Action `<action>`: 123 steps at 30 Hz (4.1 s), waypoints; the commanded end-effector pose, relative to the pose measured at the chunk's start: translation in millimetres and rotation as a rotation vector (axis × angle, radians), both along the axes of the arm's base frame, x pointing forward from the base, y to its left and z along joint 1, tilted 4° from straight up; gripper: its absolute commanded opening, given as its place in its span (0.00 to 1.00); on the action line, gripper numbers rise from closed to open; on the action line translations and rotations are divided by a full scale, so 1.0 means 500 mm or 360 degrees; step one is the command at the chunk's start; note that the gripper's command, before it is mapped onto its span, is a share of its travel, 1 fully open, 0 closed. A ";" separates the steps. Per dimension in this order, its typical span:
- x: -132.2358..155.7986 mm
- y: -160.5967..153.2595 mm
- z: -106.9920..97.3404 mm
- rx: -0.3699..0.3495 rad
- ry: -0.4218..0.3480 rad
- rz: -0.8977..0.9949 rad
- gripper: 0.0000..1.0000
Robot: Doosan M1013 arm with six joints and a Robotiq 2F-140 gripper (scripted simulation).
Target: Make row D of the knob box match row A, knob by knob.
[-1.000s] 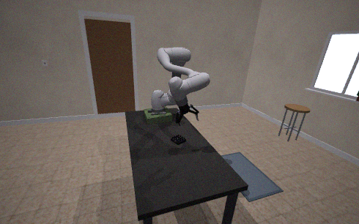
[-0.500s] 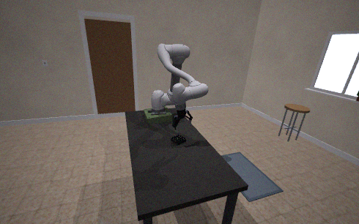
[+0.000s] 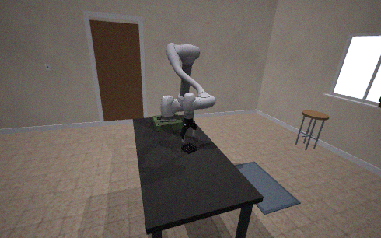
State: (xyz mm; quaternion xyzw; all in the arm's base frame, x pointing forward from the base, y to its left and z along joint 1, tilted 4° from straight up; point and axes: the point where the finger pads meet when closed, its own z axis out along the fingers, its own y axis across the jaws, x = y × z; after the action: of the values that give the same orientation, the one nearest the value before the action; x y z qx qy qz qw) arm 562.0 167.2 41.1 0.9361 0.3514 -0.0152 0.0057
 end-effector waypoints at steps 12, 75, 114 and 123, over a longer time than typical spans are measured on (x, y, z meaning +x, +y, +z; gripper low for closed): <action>-0.079 -0.027 -0.042 -0.0059 -0.0072 0.0215 1.00; -0.079 -0.027 -0.042 -0.0059 -0.0072 0.0215 1.00; -0.081 -0.029 -0.042 -0.0062 -0.0072 0.0213 1.00; -0.100 -0.042 -0.042 -0.0066 -0.0072 0.0209 1.00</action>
State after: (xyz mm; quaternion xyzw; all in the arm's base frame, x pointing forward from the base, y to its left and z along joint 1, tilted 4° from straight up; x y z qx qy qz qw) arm 515.4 150.4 19.1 0.9113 0.4106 -0.0030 0.0317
